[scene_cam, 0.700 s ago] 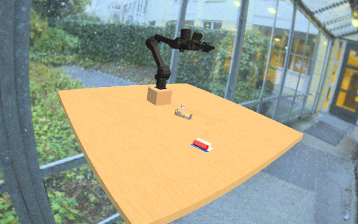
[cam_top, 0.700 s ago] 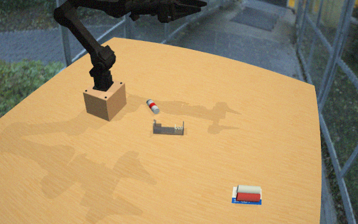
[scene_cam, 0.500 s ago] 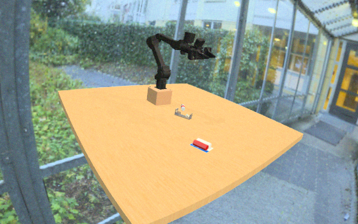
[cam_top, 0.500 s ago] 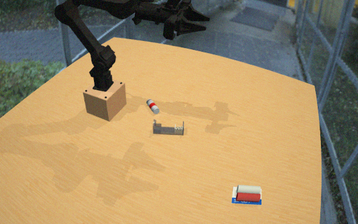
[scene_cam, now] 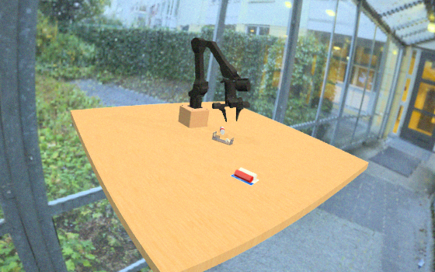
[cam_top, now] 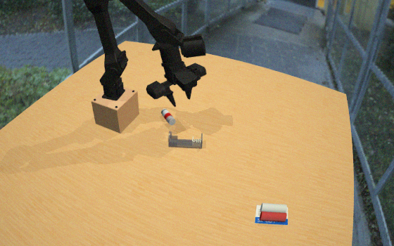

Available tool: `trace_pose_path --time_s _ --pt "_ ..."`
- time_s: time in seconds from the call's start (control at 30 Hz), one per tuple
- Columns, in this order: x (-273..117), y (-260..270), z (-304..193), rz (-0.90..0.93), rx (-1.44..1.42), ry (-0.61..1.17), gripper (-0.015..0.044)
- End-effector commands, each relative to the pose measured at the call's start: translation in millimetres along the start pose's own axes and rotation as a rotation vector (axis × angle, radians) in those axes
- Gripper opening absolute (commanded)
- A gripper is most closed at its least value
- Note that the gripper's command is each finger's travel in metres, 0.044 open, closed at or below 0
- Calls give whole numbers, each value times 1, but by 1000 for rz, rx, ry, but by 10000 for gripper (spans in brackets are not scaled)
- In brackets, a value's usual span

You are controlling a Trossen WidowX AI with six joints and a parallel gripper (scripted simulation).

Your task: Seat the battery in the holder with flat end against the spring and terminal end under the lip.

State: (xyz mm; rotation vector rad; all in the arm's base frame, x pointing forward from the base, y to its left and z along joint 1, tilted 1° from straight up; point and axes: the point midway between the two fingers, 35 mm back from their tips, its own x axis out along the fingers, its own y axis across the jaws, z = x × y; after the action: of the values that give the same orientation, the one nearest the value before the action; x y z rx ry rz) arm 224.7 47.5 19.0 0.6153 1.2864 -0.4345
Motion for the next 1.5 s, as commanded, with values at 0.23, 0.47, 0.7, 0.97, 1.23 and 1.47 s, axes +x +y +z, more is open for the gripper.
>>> trace_pose_path --time_s 0.23,0.47,0.7,0.97,1.23,1.47 --pt "13 -31 -31 -180 96 117 244" --pt "20 -31 -31 -180 96 117 244" --pt "32 -33 -32 -181 96 117 244" --pt "44 -35 -34 -181 96 117 244" --pt "56 -38 -36 -181 96 118 244" --pt "62 -40 -37 -181 96 118 218"
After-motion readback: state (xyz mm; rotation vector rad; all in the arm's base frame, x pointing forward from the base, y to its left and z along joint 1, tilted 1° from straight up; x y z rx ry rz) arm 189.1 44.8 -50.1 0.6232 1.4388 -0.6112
